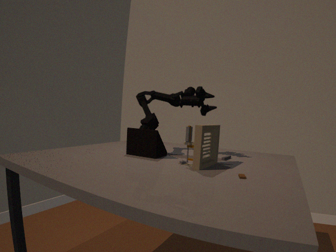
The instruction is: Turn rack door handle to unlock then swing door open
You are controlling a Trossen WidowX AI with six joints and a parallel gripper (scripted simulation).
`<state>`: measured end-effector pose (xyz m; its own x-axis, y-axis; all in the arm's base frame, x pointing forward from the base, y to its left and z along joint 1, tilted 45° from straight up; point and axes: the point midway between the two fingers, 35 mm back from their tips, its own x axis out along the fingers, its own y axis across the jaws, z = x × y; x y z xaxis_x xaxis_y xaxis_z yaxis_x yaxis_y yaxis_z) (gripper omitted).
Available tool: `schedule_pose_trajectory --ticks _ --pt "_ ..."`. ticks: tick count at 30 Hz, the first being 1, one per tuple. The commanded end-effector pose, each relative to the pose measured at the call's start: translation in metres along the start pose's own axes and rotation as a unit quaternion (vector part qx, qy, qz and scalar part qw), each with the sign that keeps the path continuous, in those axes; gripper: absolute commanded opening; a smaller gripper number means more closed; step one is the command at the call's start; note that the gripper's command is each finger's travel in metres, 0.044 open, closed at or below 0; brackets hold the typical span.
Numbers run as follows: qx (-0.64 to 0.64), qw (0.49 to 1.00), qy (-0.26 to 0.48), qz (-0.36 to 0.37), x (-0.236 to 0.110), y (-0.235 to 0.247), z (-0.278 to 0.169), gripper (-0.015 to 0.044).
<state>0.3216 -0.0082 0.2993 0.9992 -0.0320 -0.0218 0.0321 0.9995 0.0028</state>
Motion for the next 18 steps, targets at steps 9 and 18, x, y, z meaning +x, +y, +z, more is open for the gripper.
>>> schedule_pose_trajectory --ticks 9,18 --pt "-0.027 0.995 0.092 -0.004 0.023 -0.014 -0.028 0.0286" --pt "-0.048 0.979 0.199 0.000 0.043 -0.035 -0.063 0.0286"
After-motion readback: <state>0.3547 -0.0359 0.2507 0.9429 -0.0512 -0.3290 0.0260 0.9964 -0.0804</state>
